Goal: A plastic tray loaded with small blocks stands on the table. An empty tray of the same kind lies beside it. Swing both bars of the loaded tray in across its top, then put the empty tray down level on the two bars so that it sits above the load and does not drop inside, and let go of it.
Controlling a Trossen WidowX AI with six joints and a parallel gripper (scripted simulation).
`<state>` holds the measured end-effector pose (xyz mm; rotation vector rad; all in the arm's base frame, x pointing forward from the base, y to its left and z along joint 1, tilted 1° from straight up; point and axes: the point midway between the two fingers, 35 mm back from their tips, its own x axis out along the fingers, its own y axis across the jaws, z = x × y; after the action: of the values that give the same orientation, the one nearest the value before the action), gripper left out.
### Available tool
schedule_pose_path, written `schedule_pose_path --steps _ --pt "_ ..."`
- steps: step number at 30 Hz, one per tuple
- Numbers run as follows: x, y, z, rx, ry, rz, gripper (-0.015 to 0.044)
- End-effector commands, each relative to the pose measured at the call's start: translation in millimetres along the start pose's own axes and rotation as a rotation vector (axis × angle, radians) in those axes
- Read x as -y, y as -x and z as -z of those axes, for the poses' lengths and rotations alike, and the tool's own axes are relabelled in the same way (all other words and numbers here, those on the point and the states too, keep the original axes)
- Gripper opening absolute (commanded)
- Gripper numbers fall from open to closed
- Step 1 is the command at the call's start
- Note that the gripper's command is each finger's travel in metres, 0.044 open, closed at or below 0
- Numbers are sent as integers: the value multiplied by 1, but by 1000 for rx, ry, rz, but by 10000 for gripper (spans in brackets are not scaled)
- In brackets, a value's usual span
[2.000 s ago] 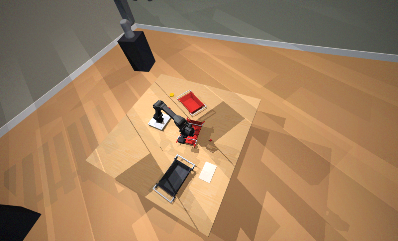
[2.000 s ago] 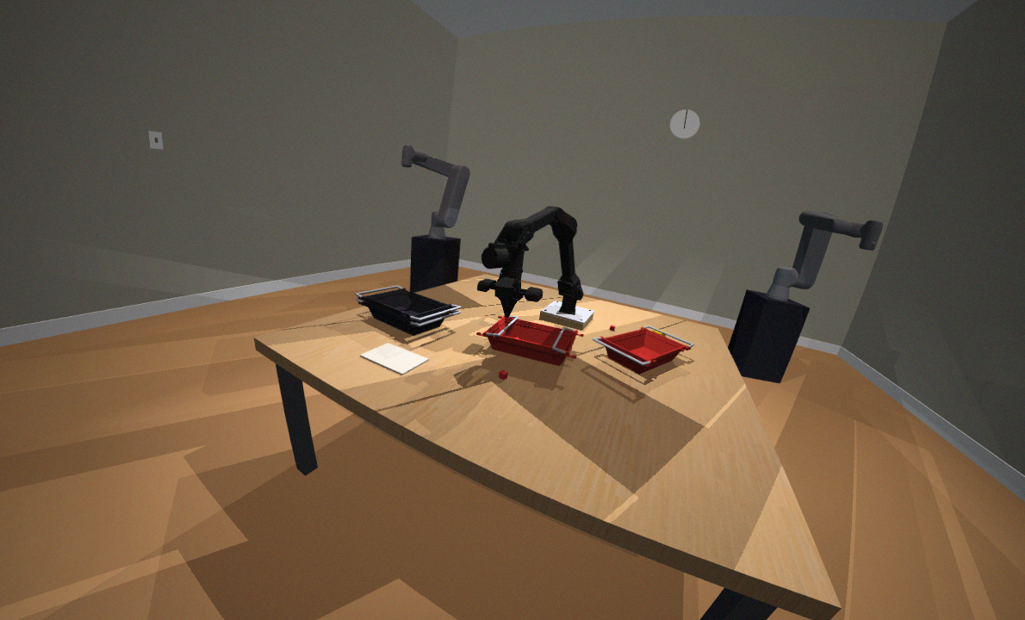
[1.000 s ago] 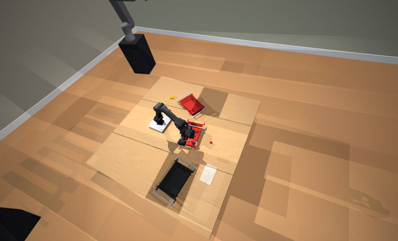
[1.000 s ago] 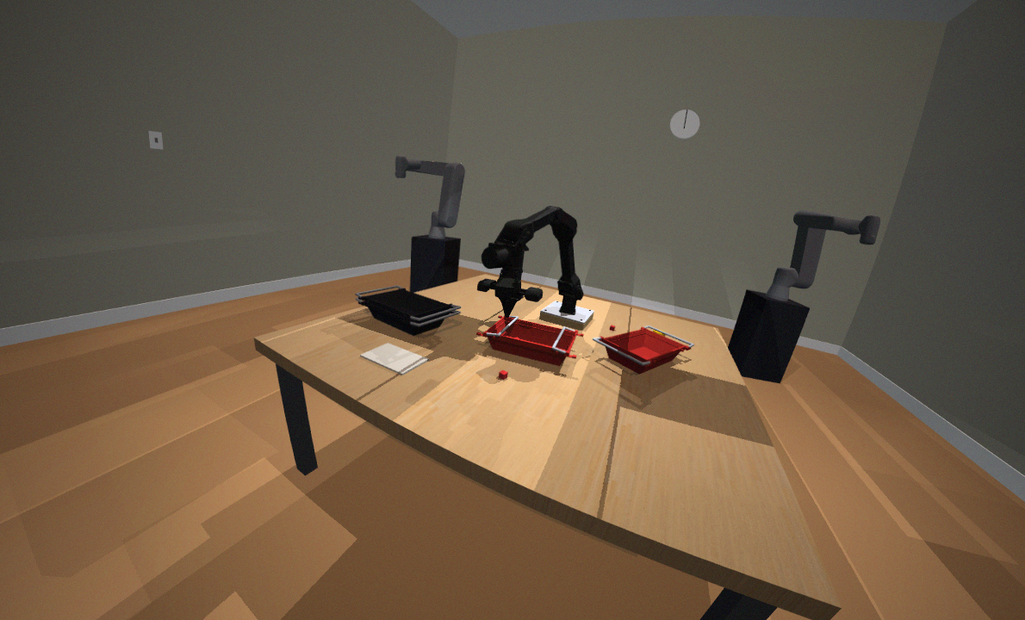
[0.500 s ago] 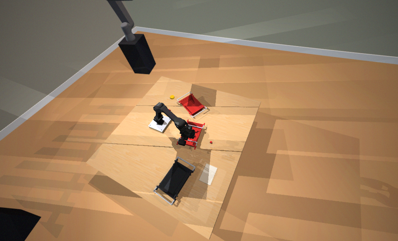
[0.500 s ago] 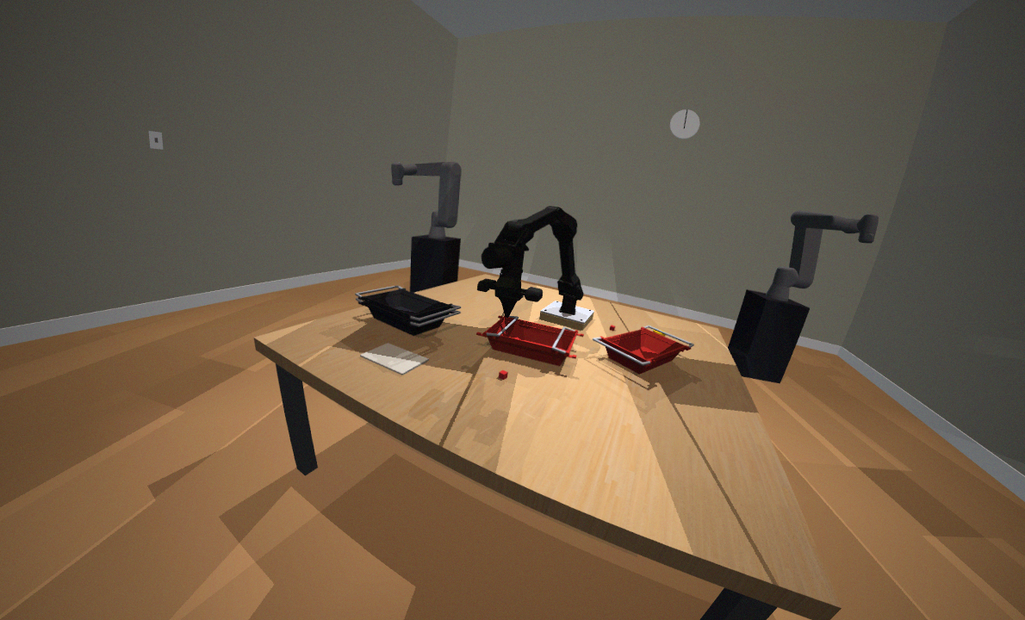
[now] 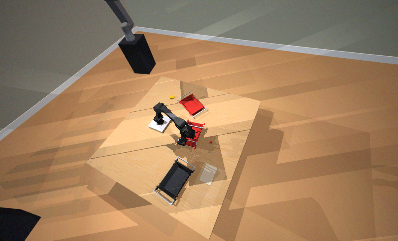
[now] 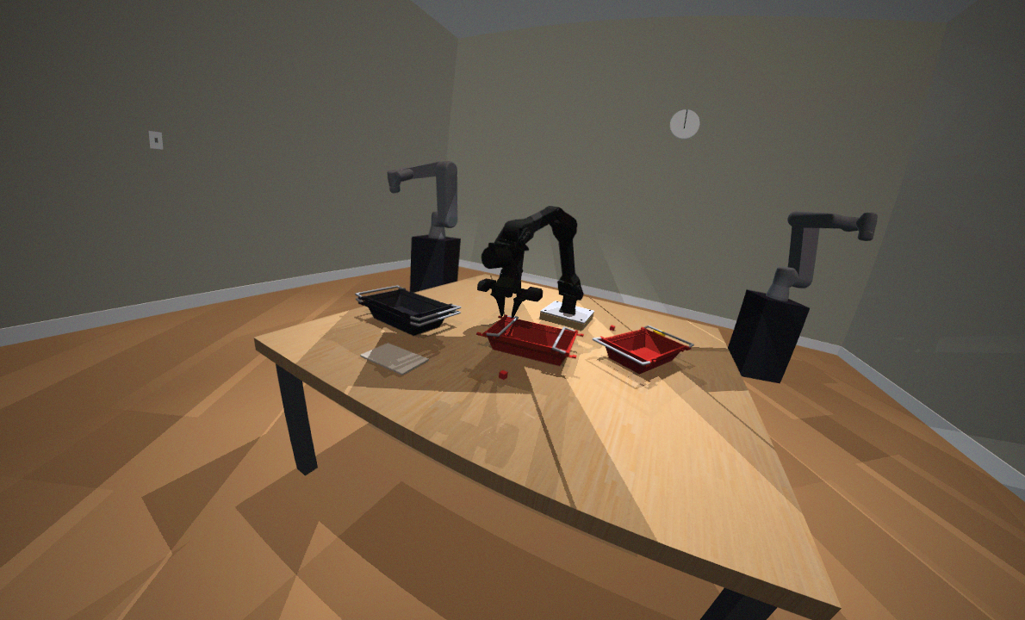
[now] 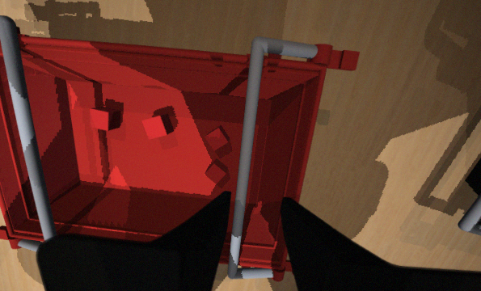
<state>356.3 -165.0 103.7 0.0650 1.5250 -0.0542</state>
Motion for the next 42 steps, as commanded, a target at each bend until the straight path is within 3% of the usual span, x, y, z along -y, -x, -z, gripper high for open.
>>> schedule_pose_path --steps 1,8,9,13,24,29,38,42 --pt "1 10 -2 2 0 1 236" --pt "0 78 0 -1 -4 -1 420" --pt "-1 54 -2 -5 4 -2 440" --pt "-39 53 -6 -2 161 -9 440" --pt "-210 38 27 -19 1037 -12 440" --pt "-268 30 61 -9 1475 -16 440" --pt "-359 10 166 23 2442 -21 440" --pt "-363 9 175 26 2513 -21 440"
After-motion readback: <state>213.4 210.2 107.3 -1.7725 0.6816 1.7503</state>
